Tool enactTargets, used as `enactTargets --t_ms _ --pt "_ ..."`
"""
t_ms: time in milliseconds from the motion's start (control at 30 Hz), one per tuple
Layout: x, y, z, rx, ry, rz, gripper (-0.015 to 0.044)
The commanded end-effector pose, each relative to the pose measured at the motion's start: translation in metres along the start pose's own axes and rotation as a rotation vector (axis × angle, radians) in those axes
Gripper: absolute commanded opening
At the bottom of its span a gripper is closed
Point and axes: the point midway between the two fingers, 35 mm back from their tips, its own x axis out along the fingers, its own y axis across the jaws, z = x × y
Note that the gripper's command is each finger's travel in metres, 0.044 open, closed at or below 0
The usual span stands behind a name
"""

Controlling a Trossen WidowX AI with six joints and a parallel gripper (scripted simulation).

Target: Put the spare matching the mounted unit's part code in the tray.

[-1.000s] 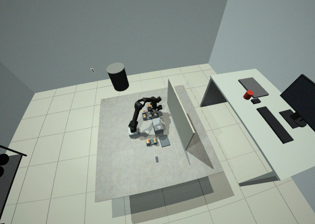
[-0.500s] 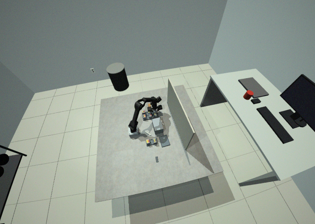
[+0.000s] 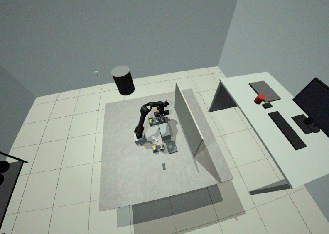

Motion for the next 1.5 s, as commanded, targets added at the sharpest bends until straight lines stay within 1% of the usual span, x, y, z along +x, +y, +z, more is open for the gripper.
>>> enactTargets --t_ms 0,200,333,367,667,1000,1200,1467 --pt "0.0 0.0 0.0 0.0 0.0 0.0 0.0162" --pt "0.0 0.0 0.0 0.0 0.0 0.0 0.0122" --pt "0.0 0.0 0.0 0.0 0.0 0.0 0.0017" --pt "0.0 0.0 0.0 0.0 0.0 0.0 0.0" --pt "-0.004 0.0 0.0 0.0 0.0 0.0 0.0" --pt "-0.075 0.0 0.0 -0.002 0.003 0.001 0.0" --pt "-0.081 -0.001 0.001 -0.002 -0.005 -0.004 0.0" --pt "-0.115 -0.004 0.003 -0.002 -0.001 -0.002 0.0"
